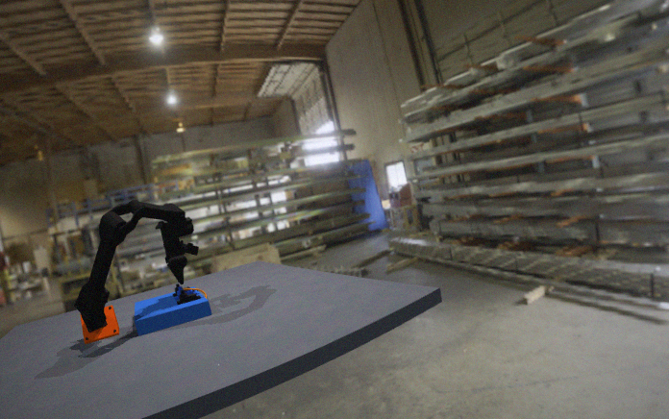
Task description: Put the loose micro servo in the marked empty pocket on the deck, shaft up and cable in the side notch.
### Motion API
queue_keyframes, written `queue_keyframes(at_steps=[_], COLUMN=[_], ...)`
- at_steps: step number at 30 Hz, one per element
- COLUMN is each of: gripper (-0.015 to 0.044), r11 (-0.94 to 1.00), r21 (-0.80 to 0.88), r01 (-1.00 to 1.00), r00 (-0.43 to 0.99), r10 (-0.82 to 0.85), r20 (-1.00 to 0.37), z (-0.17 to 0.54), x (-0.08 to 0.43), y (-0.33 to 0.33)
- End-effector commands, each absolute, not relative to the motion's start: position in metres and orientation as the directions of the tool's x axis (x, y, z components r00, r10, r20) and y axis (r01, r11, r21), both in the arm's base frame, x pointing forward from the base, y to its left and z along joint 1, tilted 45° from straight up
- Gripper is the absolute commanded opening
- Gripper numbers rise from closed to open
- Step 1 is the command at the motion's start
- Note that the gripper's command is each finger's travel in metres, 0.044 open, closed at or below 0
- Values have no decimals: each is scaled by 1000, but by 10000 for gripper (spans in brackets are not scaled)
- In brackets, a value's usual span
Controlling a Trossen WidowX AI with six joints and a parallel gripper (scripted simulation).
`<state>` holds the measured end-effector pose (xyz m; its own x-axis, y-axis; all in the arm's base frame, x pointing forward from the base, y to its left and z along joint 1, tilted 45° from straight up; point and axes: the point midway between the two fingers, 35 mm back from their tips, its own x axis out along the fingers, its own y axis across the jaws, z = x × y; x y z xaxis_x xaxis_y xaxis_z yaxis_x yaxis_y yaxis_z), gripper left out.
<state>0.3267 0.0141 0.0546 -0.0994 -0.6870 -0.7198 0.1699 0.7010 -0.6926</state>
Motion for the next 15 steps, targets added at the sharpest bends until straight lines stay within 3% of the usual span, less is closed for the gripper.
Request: queue_keyframes(at_steps=[1,4,15], gripper=[371,440,440], r11=[710,706,717], r21=[-686,-690,-679], r01=[161,162,158], r00=[-94,-100,-81], r10=[-681,-684,-676], r20=[-727,-723,-732], z=[70,86,96], x=[292,252,245], y=[43,64,75])
